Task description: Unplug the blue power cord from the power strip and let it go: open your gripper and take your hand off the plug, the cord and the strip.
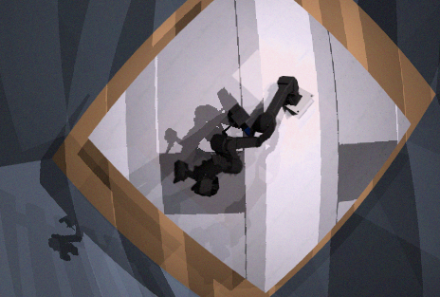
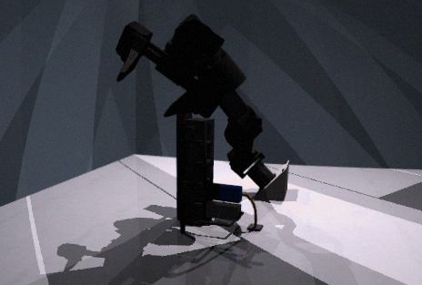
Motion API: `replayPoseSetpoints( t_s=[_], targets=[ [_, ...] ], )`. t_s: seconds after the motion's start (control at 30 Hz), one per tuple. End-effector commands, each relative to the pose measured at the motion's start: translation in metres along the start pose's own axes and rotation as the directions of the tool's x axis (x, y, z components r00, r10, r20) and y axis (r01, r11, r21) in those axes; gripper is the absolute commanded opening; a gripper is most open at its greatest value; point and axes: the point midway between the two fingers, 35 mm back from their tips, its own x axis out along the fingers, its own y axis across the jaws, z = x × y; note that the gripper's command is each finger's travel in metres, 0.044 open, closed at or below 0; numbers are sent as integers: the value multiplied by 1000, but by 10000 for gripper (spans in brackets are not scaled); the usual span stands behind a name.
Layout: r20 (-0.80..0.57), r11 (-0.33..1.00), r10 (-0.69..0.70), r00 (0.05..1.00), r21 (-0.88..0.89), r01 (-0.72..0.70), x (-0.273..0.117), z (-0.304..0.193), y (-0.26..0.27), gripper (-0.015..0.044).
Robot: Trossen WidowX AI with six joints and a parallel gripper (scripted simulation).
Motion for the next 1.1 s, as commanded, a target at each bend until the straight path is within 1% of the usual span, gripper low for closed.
replayPoseSetpoints(
  t_s=[0.0, 0.13, 0.27, 0.47, 0.67, 0.87, 1.07],
  targets=[
    [3, 1000, -1, 1000, 0, 1, -1, 1, -1, 374],
    [72, 999, -35, 997, 13, 34, -23, 18, -17, 269],
    [202, 994, -104, 974, 45, 97, -70, 47, -48, 164],
    [377, 976, -216, 901, 117, 185, -145, 77, -94, 160],
    [519, 941, -338, 786, 216, 262, -226, 89, -141, 160],
    [615, 884, -466, 636, 347, 313, -308, 83, -187, 160],
    [652, 803, -595, 469, 494, 333, -385, 56, -230, 160]
  ],
)
